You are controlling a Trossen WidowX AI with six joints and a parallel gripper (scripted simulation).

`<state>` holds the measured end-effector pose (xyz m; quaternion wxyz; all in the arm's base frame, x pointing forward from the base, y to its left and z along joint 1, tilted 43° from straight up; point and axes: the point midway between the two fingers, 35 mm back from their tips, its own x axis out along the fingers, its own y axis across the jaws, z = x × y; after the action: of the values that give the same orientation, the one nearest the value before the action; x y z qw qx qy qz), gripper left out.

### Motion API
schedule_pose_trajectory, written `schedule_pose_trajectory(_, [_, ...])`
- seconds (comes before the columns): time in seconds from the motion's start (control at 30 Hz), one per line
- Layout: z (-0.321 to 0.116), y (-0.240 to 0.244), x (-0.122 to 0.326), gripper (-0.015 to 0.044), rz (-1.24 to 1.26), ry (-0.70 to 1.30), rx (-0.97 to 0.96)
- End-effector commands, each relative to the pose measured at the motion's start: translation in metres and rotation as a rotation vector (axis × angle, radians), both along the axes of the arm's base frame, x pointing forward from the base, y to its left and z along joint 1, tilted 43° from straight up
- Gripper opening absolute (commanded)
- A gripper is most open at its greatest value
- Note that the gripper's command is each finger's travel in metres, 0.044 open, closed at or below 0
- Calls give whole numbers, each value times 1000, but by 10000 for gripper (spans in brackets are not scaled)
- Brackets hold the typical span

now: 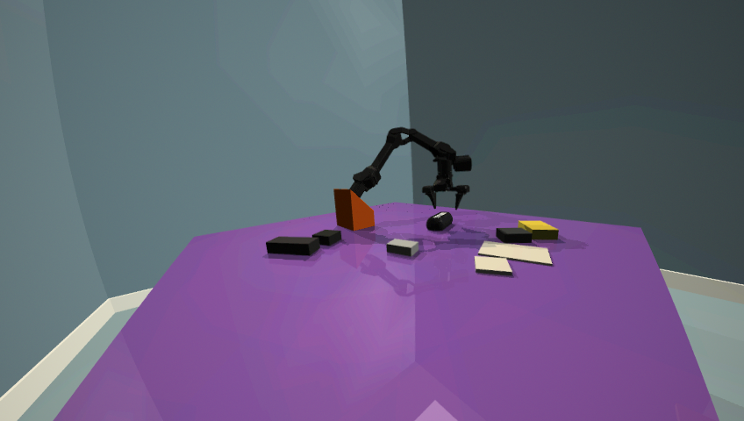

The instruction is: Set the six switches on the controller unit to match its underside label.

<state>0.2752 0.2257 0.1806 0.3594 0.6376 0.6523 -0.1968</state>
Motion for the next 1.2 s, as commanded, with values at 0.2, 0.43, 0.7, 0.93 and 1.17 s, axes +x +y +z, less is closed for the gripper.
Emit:
schedule_pose_trajectory(0.2, [-15, 11, 0, 440, 6, 5, -3])
schedule_pose_trajectory(0.43, [-23, 18, 0, 440, 12, -1, 1])
schedule_pose_trajectory(0.7, [-30, 26, 0, 440, 17, -7, 4])
schedule_pose_trajectory(0.93, [-30, 26, 0, 335, 17, -7, 4])
schedule_pose_trajectory(1.17, [-30, 26, 0, 325, 17, -7, 4])
